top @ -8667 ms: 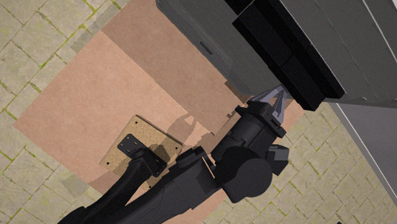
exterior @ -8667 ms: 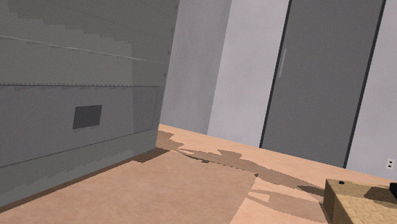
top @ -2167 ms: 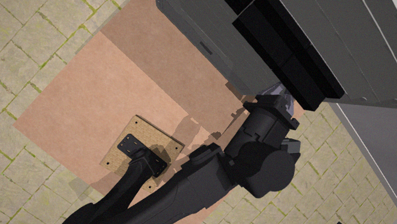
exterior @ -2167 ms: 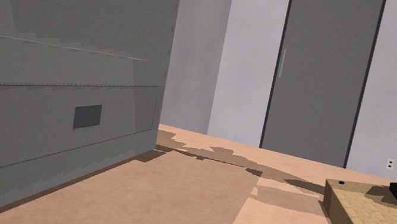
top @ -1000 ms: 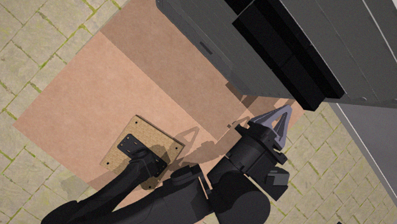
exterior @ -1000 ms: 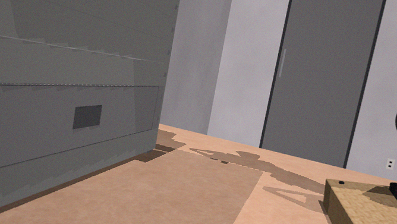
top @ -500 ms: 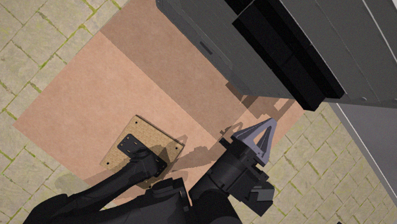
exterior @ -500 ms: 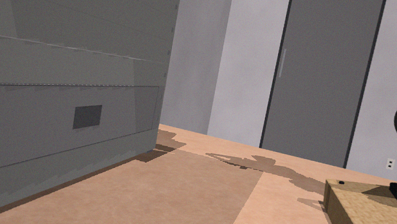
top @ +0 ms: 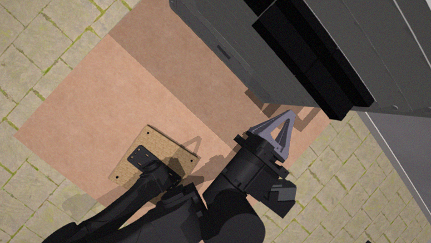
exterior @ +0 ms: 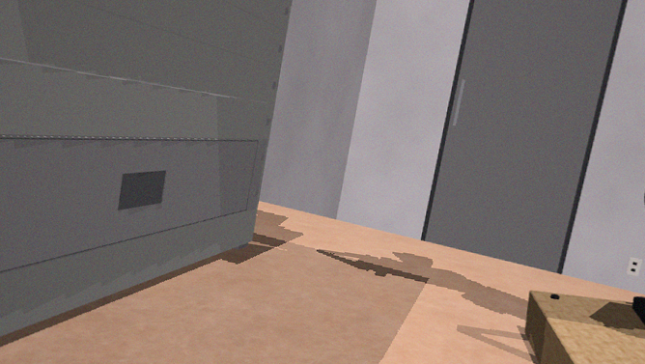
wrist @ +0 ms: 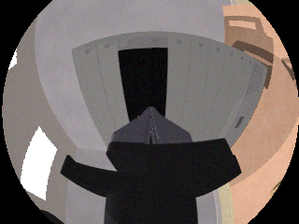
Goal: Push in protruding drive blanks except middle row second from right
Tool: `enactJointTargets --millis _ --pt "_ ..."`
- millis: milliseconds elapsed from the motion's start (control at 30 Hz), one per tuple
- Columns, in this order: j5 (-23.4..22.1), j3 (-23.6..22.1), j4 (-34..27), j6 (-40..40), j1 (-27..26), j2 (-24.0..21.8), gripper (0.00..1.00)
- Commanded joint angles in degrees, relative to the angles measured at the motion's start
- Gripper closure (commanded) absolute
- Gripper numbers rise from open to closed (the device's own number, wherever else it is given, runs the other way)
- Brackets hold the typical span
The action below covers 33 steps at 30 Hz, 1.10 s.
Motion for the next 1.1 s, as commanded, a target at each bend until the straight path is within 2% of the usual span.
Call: enactJointTargets --millis 0,133,200,233,1067 --pt "4.7 3.3 4.4 -1.3 2.9 5.0 1.00" --pt "6.4 5.0 5.8 -1.5 4.4 8.1 1.00" --pt "6.4 5.0 5.8 -1.5 4.4 8.1 1.00" --pt "6.7 4.9 5.9 -1.5 4.2 6.0 1.00" --pt "6.5 5.2 6.0 -1.6 4.1 6.9 1.00"
